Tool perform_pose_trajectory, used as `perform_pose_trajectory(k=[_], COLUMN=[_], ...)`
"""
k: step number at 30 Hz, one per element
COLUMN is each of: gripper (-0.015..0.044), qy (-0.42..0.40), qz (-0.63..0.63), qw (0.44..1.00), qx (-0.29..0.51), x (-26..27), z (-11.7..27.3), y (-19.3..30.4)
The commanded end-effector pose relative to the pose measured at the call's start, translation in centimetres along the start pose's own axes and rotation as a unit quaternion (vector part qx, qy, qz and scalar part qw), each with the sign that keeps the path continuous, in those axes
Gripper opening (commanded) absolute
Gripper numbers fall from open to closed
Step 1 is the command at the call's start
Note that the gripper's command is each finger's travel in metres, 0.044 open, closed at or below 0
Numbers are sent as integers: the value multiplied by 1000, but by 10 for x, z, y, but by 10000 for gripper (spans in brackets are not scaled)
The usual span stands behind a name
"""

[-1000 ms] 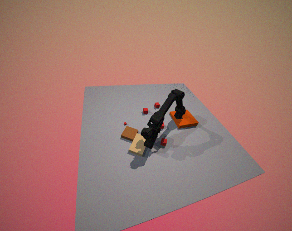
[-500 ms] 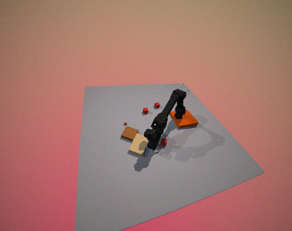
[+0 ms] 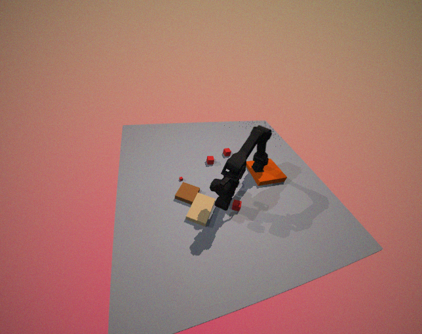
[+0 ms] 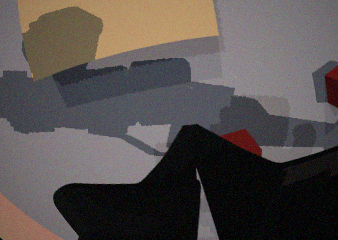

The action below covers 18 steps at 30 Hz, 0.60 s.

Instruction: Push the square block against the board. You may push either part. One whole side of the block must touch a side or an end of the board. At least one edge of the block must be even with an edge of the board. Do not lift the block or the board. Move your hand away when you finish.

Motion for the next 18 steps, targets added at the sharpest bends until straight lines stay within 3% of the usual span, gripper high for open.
perform_pose_trajectory(k=[1, 18], gripper=[0, 0], qy=[4, 7], qz=[37, 326], qw=[999, 945], qx=[1, 0], x=[-2, -25], z=[-3, -1], y=[-10, -86])
Point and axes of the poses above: the point midway between the two fingers, 35 mm back from their tips, its own z axis back along the fingers, its own x axis across the jaws, y = z × x, the point moved 8 cm from there along z, back along the fingers, and after that the axes turned 7 degrees about z, right-handed, at the moved point
